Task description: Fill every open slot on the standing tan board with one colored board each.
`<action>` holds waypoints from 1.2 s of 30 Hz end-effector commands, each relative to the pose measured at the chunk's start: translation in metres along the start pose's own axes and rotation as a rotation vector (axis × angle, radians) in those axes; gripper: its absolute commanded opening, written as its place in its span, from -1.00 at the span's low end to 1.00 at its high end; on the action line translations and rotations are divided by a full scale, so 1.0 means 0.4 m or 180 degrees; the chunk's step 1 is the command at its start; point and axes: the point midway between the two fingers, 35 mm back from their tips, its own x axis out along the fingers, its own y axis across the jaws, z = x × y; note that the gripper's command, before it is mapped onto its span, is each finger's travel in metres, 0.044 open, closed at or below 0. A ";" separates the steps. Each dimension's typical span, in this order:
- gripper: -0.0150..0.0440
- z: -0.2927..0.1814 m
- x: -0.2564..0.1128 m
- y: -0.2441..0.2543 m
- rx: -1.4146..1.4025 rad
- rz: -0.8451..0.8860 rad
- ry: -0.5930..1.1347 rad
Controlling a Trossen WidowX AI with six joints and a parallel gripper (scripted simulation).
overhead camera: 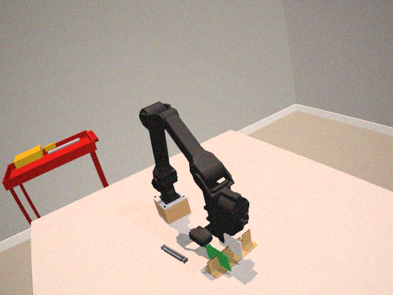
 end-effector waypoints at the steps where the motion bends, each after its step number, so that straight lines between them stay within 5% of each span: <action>1: -0.49 -0.004 0.003 0.003 -0.0012 0.0008 0.0021; 36: -0.49 -0.009 0.002 -0.001 -0.0030 0.0007 0.0021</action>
